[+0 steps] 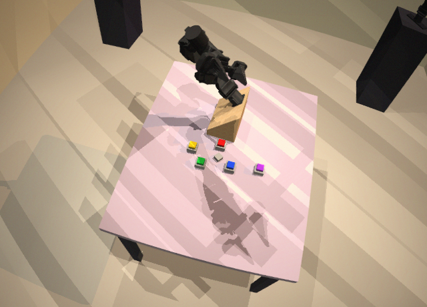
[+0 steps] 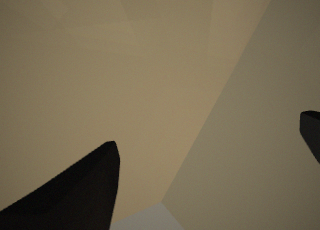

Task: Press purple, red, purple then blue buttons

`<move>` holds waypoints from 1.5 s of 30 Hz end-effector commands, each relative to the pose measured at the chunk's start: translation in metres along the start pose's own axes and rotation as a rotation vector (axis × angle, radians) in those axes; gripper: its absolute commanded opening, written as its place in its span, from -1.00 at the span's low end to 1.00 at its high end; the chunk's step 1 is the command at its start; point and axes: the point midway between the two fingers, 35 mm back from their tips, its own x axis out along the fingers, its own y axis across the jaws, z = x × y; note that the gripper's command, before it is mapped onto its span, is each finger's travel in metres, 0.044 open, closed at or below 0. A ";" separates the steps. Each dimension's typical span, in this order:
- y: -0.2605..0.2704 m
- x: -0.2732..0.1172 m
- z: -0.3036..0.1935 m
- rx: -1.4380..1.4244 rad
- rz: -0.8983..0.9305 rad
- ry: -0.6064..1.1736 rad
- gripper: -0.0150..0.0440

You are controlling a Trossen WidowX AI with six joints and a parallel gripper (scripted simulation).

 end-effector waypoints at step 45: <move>-0.441 0.052 0.320 -1.348 -1.785 -0.203 0.69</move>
